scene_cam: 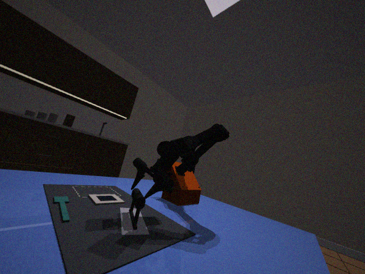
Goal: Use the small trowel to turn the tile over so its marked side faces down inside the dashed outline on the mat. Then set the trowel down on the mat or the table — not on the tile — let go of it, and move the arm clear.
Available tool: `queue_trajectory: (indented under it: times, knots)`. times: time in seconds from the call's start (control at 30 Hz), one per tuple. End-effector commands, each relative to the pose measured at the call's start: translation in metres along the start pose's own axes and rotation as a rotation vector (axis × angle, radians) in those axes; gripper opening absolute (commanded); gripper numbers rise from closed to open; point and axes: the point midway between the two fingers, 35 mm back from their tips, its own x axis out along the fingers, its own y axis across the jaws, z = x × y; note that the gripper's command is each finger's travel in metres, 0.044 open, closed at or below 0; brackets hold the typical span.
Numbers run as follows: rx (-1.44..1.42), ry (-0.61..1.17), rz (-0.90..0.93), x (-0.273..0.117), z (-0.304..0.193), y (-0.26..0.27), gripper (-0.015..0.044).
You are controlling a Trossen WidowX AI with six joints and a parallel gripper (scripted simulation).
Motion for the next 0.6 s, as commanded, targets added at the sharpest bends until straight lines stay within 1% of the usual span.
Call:
queue_trajectory:
  times: [0.0, 0.37, 0.57]
  knots:
    - [0.022, -0.003, -0.093, 0.001, -0.003, 0.008, 0.0300]
    - [0.126, -0.122, -0.379, -0.013, -0.003, 0.024, 0.0300]
    - [0.135, -0.132, -0.394, -0.014, -0.003, 0.025, 0.0300]
